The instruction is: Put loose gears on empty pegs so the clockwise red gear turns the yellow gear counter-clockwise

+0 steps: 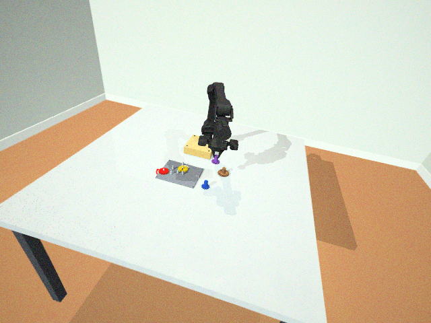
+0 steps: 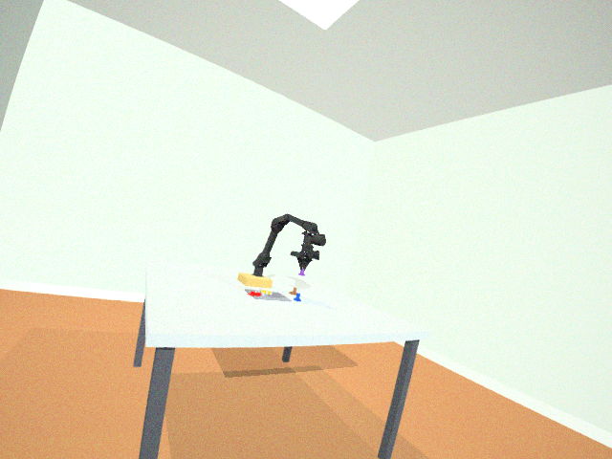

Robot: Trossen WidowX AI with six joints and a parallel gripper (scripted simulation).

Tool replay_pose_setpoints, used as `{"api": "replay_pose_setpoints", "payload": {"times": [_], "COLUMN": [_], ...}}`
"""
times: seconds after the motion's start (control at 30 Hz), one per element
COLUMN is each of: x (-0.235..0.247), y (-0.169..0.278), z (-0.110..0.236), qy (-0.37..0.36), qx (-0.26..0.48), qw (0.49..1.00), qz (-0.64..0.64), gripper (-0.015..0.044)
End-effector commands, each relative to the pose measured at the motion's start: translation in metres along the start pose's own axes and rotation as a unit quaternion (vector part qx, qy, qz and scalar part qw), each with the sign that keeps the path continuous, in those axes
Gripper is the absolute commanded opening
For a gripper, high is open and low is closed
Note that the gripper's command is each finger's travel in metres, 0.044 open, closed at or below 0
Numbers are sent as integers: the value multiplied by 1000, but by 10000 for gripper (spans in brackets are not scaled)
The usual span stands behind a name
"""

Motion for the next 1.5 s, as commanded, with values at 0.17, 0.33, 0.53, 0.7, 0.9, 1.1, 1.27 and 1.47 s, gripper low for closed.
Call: {"api": "replay_pose_setpoints", "payload": {"times": [0.17, 0.33, 0.53, 0.7, 0.9, 1.1, 1.27, 1.47], "x": [-22, -34, -49, -62, -77, -93, -106, -122], "y": [-7, -10, -14, -16, -19, -21, -22, -23], "z": [-8, -13, -18, -22, -27, -32, -37, -42], "qy": [4, 5, 7, 8, 8, 9, 9, 10], "qx": [1, 3, 3, 4, 4, 4, 4, 4], "qw": [1000, 1000, 1000, 1000, 1000, 1000, 1000, 1000], "qz": [-4, -7, -9, -11, -8, -6, -4, -1], "gripper": [0, 0, 0, 0, 0, 0, 0, 0]}}
Point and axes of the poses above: the point midway between the two fingers, 35 mm back from their tips, its own z axis back along the fingers, its own x axis across the jaws, y = z × x, the point moved 9 cm from there along z, back along the fingers, and after that the axes turned 6 degrees about -z, right-handed, at the moved point
